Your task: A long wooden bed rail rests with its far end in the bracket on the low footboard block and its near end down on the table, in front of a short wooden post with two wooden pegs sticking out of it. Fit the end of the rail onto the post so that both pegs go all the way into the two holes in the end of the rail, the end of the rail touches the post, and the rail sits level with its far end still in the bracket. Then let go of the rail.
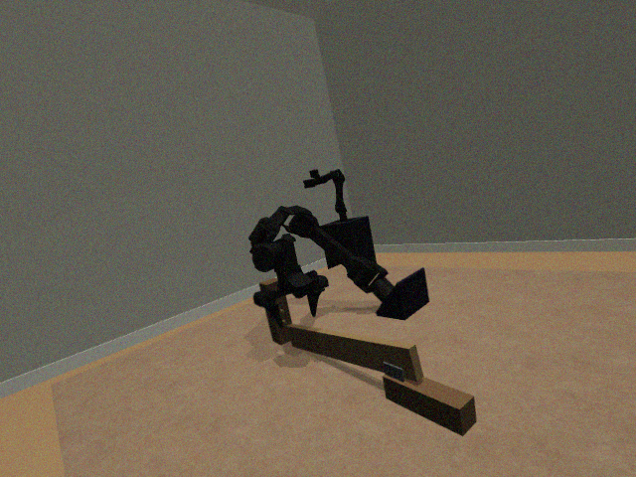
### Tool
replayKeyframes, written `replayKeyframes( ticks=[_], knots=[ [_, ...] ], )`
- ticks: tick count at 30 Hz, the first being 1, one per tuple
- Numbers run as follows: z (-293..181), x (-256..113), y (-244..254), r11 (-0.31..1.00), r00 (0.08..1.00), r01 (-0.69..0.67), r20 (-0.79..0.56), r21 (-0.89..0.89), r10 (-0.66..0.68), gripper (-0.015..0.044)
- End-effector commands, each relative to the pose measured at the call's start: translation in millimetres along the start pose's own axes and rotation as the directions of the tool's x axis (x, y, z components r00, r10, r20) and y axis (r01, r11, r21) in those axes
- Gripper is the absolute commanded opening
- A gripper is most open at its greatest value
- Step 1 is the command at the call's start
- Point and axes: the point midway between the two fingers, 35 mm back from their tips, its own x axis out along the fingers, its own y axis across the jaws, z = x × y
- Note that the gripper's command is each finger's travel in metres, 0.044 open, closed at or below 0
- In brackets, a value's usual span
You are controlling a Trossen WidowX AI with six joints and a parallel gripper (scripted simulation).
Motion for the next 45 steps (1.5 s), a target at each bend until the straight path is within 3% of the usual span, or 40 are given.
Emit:
replayKeyframes(
  ticks=[1,45],
  knots=[
    [2.8,-2.2,9.8,0.993,0.998,-0.041,-0.046,-0.110,0.036,0.0440],
    [0.1,58.8,10.9,0.993,0.998,-0.039,-0.046,-0.110,0.034,0.0440]
  ],
)
